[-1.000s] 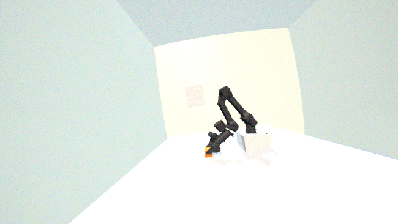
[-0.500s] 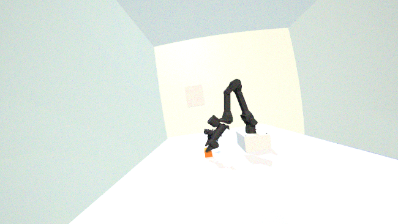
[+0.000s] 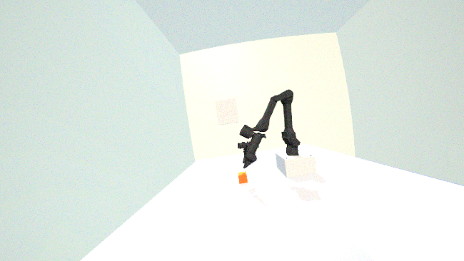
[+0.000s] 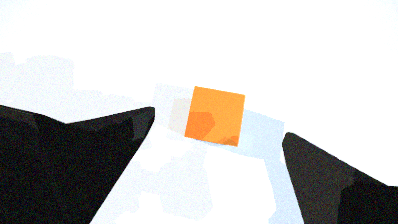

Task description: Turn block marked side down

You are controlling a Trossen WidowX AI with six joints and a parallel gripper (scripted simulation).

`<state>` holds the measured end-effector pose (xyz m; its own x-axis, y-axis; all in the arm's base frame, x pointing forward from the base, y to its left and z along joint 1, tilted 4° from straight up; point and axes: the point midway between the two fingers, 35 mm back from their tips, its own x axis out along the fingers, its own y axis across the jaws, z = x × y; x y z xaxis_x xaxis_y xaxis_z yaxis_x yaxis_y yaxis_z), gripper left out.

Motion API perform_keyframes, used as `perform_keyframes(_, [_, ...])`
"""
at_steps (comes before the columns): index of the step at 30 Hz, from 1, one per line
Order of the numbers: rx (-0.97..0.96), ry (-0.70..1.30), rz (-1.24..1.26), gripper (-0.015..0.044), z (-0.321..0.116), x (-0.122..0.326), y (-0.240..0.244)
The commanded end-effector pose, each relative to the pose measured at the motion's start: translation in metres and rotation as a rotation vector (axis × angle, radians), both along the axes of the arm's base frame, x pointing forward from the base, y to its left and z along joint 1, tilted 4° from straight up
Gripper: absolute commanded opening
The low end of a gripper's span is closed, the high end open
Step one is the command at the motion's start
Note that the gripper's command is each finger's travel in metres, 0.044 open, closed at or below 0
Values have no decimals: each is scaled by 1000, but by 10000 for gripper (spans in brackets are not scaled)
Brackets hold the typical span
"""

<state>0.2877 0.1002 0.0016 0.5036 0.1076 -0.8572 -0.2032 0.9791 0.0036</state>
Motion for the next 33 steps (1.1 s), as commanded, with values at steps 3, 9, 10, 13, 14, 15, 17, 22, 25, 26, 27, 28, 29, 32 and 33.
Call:
perform_keyframes(3, [-17,98,-2,440,5,7,2])
perform_keyframes(9, [-65,308,2,440,12,23,6])
perform_keyframes(10, [-72,344,3,440,14,25,7])
perform_keyframes(13, [-92,450,3,440,20,30,8])
perform_keyframes(14, [-97,486,2,440,22,31,8])
perform_keyframes(15, [-103,521,2,440,25,32,9])
perform_keyframes(17, [-110,567,1,440,29,34,9])
perform_keyframes(22, [-111,573,1,440,29,34,9])
perform_keyframes(25, [-111,573,2,440,18,34,9])
perform_keyframes(26, [-111,573,2,440,5,33,9])
perform_keyframes(27, [-111,573,1,440,-3,32,9])
perform_keyframes(28, [-111,573,1,440,-6,32,9])
perform_keyframes(29, [-111,573,1,440,-6,32,9])
perform_keyframes(32, [-111,573,1,440,-8,32,9])
perform_keyframes(33, [-111,573,1,440,-14,32,9])
